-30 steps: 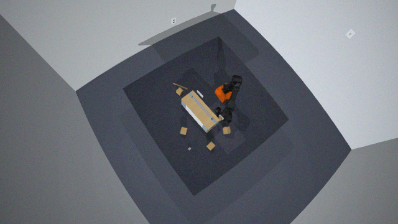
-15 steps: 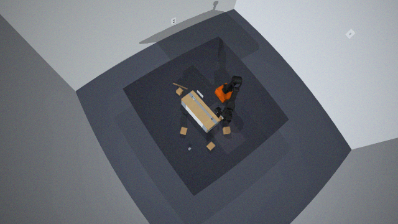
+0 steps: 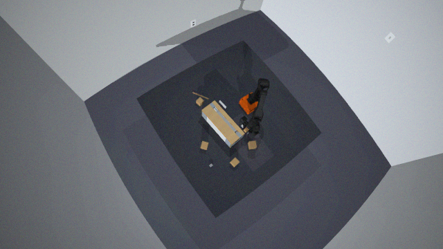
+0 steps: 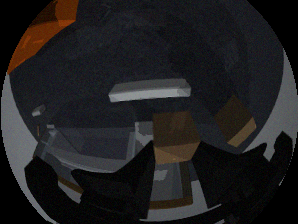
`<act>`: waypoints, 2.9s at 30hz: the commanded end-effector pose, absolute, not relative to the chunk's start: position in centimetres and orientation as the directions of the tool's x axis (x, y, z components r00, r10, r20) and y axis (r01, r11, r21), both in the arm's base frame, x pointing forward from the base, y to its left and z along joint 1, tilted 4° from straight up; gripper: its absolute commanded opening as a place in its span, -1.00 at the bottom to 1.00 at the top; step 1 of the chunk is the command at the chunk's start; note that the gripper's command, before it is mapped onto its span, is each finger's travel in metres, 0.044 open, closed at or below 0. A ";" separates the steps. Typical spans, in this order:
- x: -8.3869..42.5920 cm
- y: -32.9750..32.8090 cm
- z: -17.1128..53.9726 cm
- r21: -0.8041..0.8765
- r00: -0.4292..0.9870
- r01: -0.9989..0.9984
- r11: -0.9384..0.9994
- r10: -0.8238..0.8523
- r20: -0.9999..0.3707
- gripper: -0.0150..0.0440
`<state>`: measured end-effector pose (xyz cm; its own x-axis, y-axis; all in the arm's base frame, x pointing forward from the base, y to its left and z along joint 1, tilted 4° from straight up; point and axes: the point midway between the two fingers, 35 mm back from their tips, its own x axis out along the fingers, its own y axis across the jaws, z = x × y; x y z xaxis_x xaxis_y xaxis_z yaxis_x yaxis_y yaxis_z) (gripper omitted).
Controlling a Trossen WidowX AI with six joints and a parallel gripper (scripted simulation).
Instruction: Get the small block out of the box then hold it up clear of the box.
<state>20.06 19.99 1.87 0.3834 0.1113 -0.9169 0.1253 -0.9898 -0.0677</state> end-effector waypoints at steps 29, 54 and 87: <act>22.1 13.5 12.3 -0.089 0.397 0.497 -0.863 0.317 -0.862 -0.49; 22.1 13.3 12.5 -0.086 0.399 0.507 -0.858 0.322 -0.858 -0.49; 22.1 13.3 12.5 -0.086 0.399 0.507 -0.858 0.322 -0.858 -0.49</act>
